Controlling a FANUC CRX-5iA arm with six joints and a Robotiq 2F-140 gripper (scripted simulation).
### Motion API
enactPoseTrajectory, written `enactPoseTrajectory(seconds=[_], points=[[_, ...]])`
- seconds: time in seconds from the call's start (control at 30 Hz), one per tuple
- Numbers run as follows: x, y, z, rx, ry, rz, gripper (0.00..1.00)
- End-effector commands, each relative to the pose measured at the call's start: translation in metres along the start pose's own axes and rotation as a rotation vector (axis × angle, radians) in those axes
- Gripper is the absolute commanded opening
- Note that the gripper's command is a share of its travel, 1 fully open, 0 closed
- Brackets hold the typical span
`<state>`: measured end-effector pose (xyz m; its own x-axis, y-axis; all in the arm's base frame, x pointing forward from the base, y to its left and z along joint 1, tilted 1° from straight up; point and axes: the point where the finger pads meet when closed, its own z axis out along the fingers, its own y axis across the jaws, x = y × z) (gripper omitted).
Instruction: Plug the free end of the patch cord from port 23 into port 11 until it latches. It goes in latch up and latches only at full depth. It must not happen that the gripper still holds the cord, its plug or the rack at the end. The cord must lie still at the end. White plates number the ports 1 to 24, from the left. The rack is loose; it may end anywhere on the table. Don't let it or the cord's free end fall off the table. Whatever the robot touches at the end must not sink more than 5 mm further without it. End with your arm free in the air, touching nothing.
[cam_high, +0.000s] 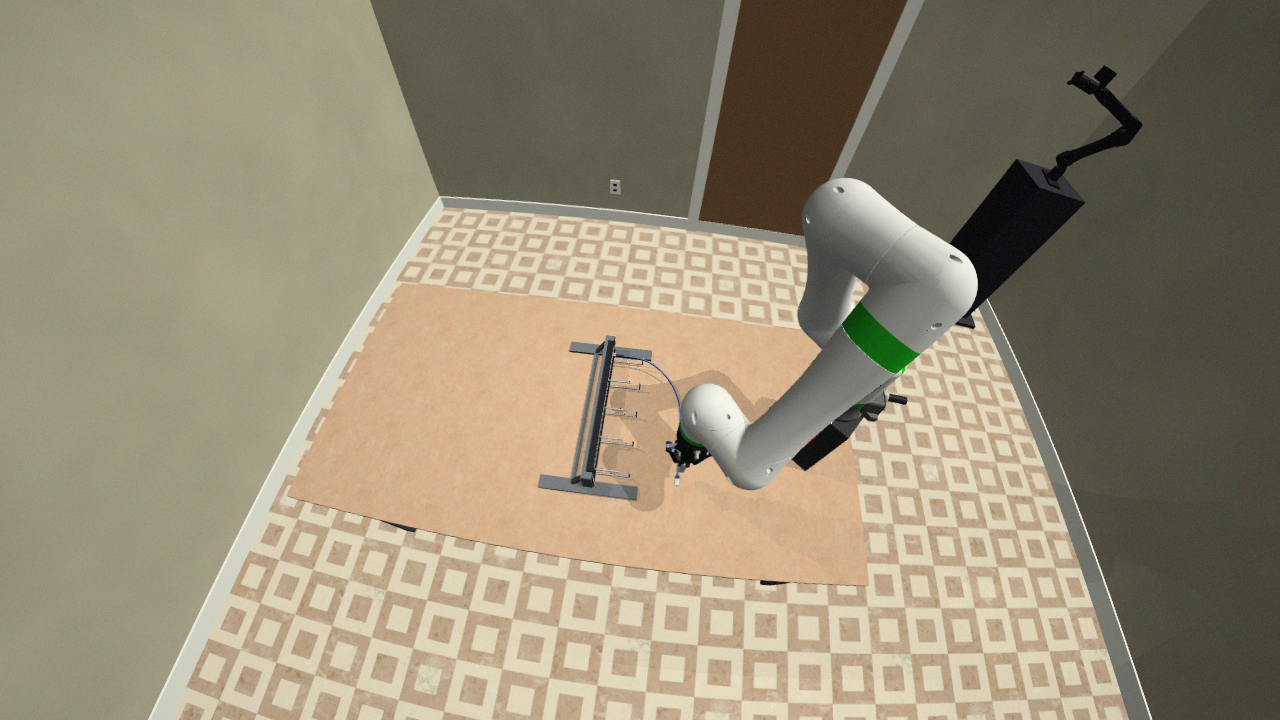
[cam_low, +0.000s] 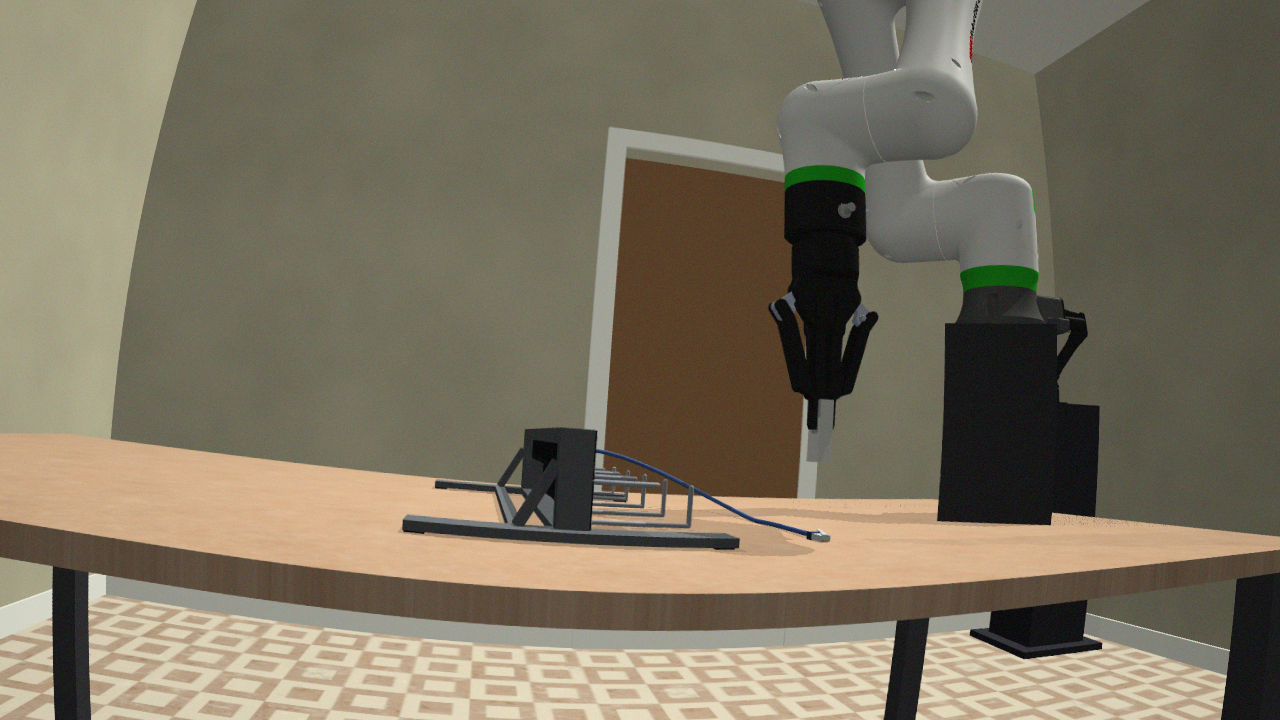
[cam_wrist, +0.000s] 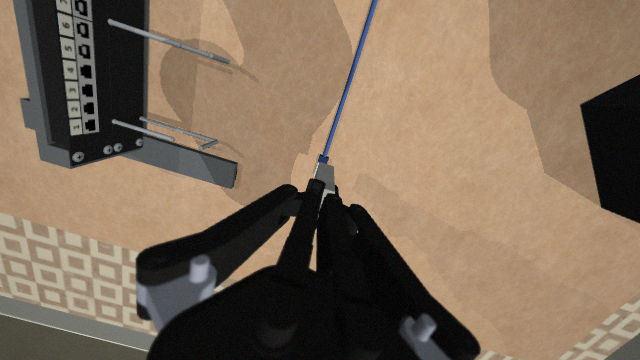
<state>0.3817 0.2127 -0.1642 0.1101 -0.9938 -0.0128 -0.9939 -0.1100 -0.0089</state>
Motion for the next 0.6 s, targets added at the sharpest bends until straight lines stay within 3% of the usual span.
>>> enactPoseTrajectory(seconds=[0.0,0.57], points=[[0.0000,-0.0002,-0.0001,0.000,0.000,0.000,0.00],[-0.0043,-0.0004,0.0017,0.001,0.000,0.006,0.00]])
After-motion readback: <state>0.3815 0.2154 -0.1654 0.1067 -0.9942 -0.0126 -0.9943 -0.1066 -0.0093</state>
